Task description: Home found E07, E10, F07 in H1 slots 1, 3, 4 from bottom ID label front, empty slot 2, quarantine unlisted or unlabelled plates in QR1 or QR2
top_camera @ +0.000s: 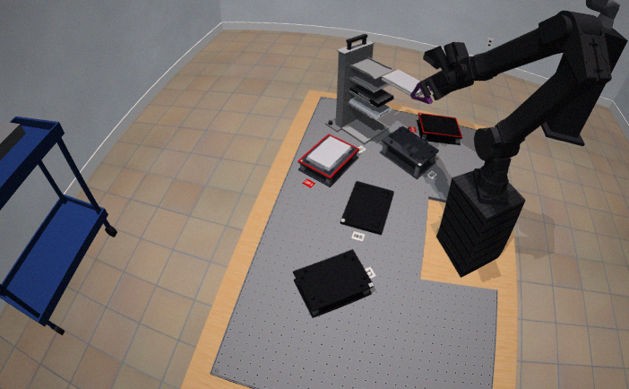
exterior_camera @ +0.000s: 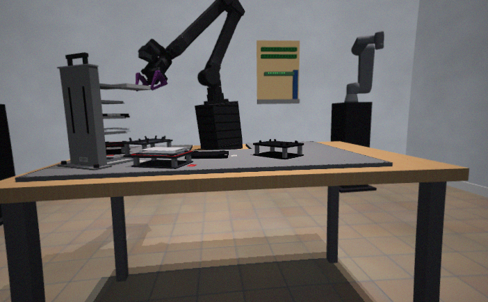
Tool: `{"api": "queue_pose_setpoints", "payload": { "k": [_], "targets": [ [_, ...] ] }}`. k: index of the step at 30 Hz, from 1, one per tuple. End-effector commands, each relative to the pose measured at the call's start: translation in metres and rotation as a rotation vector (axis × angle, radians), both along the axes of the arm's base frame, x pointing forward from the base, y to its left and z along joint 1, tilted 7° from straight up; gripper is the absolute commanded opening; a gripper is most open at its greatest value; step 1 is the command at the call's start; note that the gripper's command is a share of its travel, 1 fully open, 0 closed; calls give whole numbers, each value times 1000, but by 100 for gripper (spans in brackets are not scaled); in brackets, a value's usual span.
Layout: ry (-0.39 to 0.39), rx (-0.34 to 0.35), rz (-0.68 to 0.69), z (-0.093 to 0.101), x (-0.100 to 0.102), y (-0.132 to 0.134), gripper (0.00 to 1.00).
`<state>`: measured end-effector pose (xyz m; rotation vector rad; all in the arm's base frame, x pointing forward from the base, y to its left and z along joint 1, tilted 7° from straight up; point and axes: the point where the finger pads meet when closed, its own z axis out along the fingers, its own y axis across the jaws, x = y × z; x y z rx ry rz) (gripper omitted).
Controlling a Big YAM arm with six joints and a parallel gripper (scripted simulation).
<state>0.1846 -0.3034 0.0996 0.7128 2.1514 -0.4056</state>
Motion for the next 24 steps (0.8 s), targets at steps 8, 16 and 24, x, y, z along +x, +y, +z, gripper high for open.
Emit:
{"api": "queue_pose_setpoints", "payload": {
  "k": [8,16,24],
  "targets": [
    [3,-20,1,1,-12,5,86],
    [4,-18,1,-2,-18,10,86],
    [3,-19,1,-6,-26,16,86]
  ]
}}
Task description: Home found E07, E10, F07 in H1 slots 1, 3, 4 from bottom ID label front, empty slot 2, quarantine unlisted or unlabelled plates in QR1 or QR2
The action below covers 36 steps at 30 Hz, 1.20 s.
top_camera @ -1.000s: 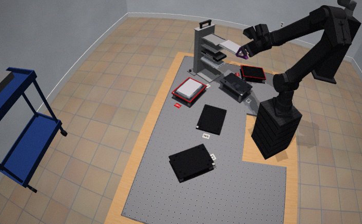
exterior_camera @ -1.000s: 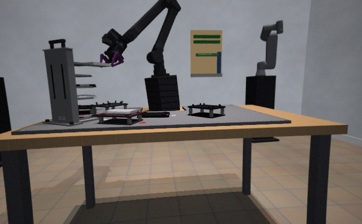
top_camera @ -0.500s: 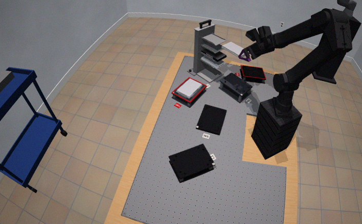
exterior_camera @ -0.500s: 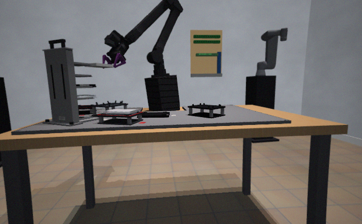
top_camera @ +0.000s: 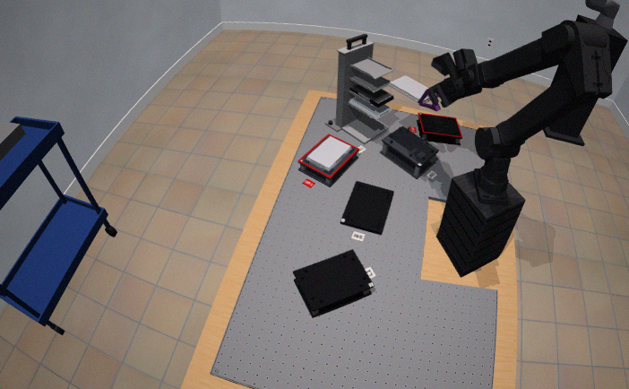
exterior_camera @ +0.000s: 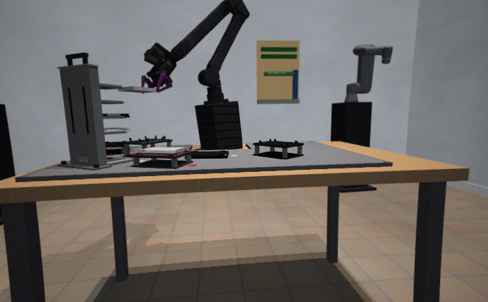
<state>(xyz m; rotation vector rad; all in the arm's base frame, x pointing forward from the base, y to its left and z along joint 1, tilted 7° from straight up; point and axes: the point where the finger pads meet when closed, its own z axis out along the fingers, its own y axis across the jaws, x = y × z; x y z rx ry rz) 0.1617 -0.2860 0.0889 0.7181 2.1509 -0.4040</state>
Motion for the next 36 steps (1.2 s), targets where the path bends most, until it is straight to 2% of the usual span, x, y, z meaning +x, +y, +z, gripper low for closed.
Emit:
{"api": "queue_pose_setpoints", "payload": {
  "k": [1,8,9,17,18,19,24,25,28,36],
  "targets": [
    [4,-22,4,5,-4,-1,86],
    [3,-27,6,7,-8,-2,86],
    [5,-21,4,2,-10,4,86],
    [5,-21,4,-2,-18,10,86],
    [6,-15,4,-5,-18,9,86],
    [3,-36,10,0,-15,3,86],
    [5,-29,18,-6,-14,8,86],
    [-3,-63,18,6,-12,1,86],
    [4,-27,17,-8,-13,8,86],
    [3,-26,18,-13,-13,8,86]
  ]
}}
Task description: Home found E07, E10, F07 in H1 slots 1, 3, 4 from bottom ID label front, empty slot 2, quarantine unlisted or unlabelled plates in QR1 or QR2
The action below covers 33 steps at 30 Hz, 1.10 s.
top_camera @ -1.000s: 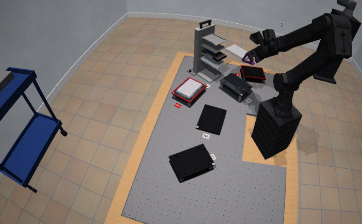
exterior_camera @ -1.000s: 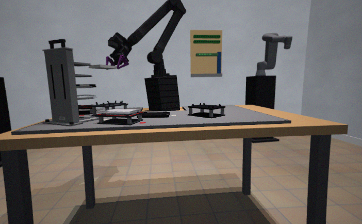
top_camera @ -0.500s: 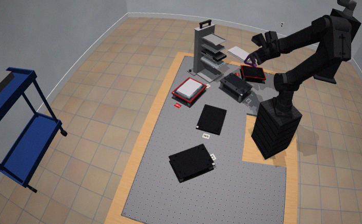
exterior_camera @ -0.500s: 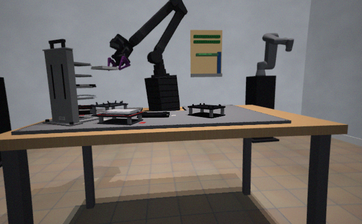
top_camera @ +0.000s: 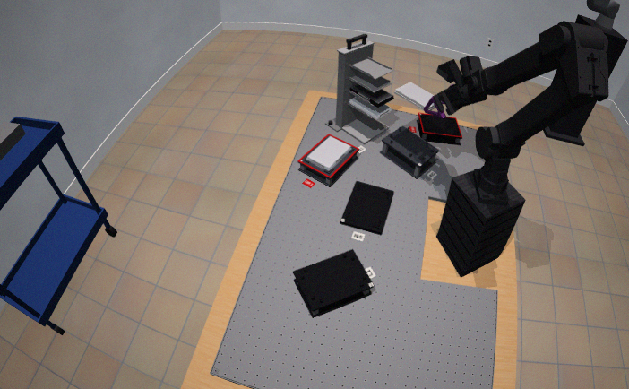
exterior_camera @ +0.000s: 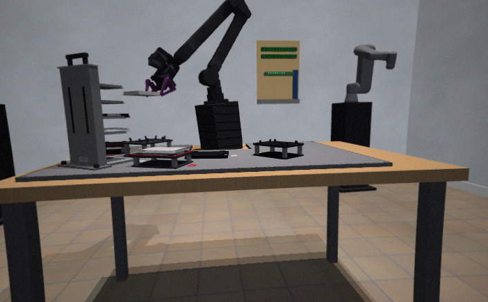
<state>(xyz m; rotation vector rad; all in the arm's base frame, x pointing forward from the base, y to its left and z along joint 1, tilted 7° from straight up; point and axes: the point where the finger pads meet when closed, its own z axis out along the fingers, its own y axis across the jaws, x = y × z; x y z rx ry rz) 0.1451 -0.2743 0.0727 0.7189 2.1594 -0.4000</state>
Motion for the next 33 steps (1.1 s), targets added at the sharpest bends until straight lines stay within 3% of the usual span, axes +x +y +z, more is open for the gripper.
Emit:
{"api": "queue_pose_setpoints", "payload": {
  "k": [1,5,6,9,33],
  "targets": [
    [-3,-32,16,3,4,-4,86],
    [-4,-31,17,2,4,-4,86],
    [-7,-48,17,9,6,-10,86],
    [-4,-31,16,0,4,-4,86],
    [-6,-31,12,-10,5,-7,86]
  ]
}}
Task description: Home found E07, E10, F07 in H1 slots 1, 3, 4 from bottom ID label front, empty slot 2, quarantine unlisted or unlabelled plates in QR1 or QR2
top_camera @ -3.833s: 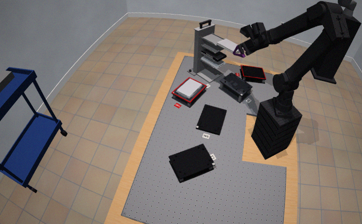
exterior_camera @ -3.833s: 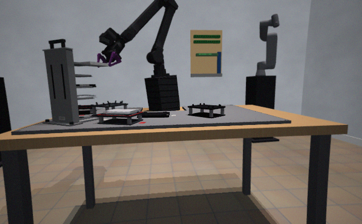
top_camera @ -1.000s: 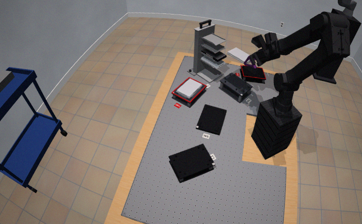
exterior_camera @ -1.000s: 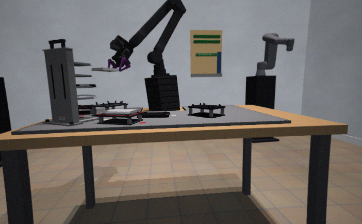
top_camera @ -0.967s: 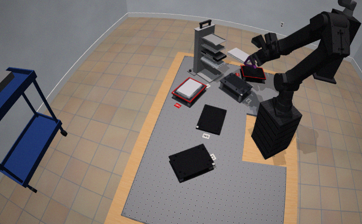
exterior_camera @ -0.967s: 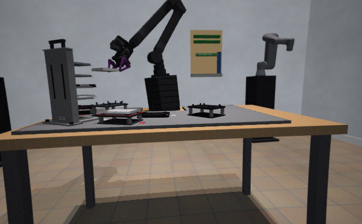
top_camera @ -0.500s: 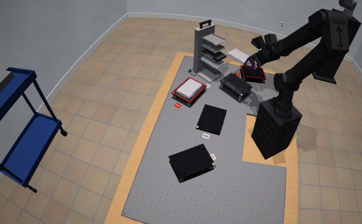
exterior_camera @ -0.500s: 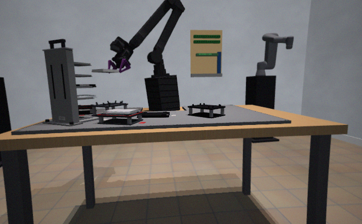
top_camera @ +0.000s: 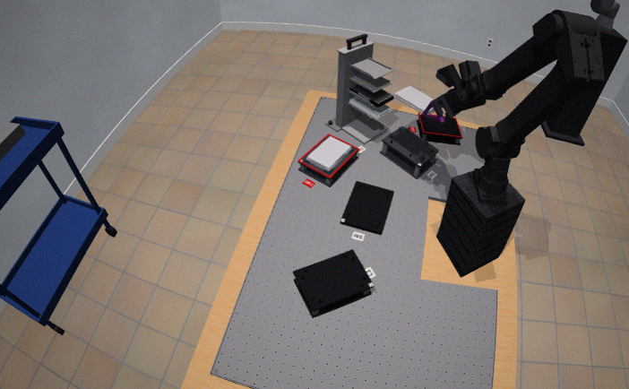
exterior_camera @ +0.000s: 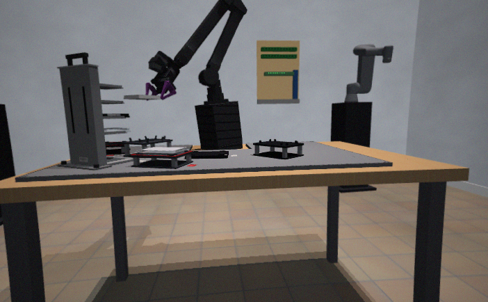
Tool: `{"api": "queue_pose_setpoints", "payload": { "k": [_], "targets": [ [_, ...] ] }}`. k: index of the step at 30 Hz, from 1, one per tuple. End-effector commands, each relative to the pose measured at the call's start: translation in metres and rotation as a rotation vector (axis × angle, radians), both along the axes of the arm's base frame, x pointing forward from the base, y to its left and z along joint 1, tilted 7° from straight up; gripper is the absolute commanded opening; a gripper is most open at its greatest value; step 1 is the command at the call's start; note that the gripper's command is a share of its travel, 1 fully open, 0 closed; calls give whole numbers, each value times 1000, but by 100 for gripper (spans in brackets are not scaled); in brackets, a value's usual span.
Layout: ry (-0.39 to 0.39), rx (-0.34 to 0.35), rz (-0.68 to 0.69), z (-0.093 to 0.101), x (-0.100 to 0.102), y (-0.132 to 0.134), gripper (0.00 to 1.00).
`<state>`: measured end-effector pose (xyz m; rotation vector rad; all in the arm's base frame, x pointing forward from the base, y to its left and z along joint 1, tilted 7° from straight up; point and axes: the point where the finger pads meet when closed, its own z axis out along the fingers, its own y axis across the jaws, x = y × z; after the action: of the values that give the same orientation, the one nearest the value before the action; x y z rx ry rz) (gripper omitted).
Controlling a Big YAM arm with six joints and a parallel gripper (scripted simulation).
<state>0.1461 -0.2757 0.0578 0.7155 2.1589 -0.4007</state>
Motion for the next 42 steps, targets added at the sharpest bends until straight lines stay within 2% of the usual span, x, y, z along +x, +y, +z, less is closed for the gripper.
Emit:
{"api": "queue_pose_setpoints", "payload": {
  "k": [1,6,7,11,38,40,41,42],
  "targets": [
    [-6,-28,9,4,4,-5,86],
    [-5,-25,9,2,4,-4,86],
    [-13,-58,9,14,6,-12,86],
    [-6,-24,9,-1,4,-4,86],
    [-8,-20,5,-14,4,-5,86],
    [-8,-20,5,-14,4,-5,86],
    [-14,-43,5,-6,6,-10,86],
    [-11,-29,5,-11,5,-8,86]
  ]
}}
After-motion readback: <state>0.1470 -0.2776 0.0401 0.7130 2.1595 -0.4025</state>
